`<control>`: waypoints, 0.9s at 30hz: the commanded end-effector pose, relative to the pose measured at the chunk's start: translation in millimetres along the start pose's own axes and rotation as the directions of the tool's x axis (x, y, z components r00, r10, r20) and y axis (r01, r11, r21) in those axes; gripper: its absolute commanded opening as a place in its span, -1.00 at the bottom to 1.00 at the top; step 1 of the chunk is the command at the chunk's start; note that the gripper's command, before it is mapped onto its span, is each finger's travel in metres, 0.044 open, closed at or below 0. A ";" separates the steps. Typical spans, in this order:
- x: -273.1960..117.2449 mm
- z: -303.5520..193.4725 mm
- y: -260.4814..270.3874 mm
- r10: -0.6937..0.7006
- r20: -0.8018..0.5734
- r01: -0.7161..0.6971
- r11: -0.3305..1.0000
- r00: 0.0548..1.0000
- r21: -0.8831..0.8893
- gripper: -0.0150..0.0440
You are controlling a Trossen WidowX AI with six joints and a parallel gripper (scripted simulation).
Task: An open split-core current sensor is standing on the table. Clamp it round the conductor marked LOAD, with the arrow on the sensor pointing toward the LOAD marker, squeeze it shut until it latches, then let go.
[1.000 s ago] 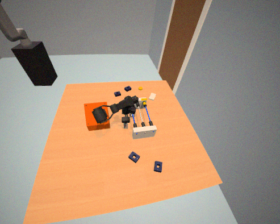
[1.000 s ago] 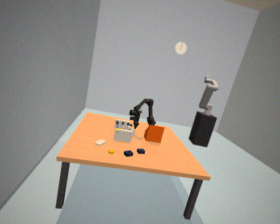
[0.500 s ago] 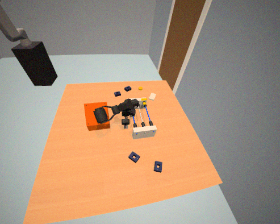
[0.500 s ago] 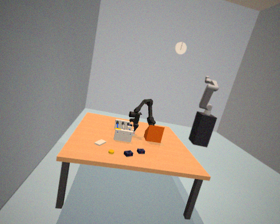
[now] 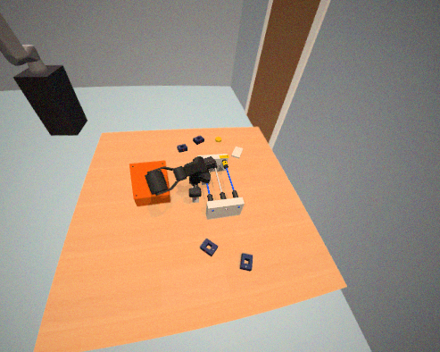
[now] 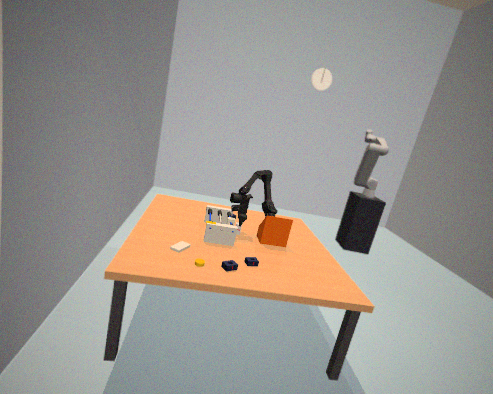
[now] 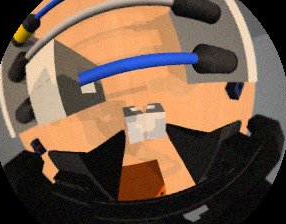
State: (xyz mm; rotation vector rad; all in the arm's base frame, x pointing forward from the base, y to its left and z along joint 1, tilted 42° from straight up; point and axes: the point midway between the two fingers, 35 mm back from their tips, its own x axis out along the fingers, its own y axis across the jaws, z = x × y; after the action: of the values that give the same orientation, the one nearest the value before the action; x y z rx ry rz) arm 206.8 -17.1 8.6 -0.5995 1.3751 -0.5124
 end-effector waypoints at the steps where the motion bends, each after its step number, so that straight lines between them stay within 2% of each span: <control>1: -0.2 0.2 0.3 0.003 0.000 -0.003 1.000 1.000 0.003 0.31; 6: -0.2 0.2 0.3 0.003 0.000 -0.003 1.000 1.000 0.003 0.19; 14: -27.8 5.6 4.4 0.013 0.000 -0.013 1.000 1.000 0.000 -0.49; 27: -102.0 3.2 4.1 0.009 -0.006 -0.009 1.000 1.000 -0.005 -0.49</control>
State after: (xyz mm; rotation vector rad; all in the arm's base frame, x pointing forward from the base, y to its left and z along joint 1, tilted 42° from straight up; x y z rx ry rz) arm 201.3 41.5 66.6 -0.6013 1.3877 -0.5034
